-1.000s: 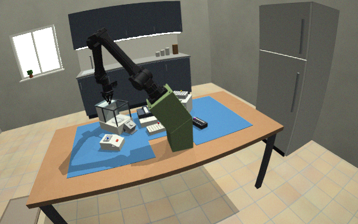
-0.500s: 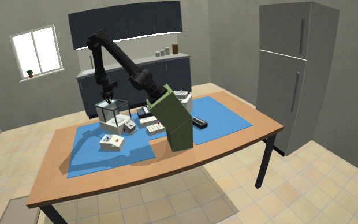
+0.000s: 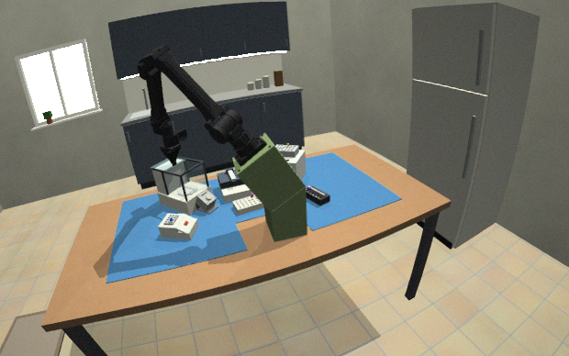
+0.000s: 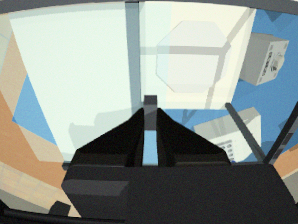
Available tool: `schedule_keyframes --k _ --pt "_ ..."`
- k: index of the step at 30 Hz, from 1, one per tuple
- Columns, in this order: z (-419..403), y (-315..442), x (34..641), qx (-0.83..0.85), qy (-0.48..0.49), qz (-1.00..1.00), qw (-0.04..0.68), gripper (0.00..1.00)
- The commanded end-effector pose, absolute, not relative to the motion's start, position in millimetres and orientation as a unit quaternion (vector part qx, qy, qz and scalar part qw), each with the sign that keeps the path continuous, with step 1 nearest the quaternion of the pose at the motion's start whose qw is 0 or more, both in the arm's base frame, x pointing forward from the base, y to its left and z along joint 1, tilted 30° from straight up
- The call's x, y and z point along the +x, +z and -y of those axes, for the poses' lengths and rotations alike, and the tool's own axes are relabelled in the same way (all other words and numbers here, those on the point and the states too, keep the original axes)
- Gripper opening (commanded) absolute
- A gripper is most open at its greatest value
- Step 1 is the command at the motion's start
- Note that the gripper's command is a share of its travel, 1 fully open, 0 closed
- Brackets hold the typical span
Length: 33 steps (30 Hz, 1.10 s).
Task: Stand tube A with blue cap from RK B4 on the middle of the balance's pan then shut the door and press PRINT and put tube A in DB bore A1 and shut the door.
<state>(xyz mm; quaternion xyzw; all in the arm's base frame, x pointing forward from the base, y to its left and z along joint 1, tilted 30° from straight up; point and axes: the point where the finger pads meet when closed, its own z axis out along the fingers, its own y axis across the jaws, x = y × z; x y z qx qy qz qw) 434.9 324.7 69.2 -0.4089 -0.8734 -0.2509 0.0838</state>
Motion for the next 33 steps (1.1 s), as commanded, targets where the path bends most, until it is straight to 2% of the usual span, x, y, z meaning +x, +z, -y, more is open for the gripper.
schedule_keyframes --k 1,33 --pt "-331 64 439 -0.408 -0.251 0.874 0.084 0.06" --pt "-311 63 420 -0.406 -0.258 0.873 0.077 0.06"
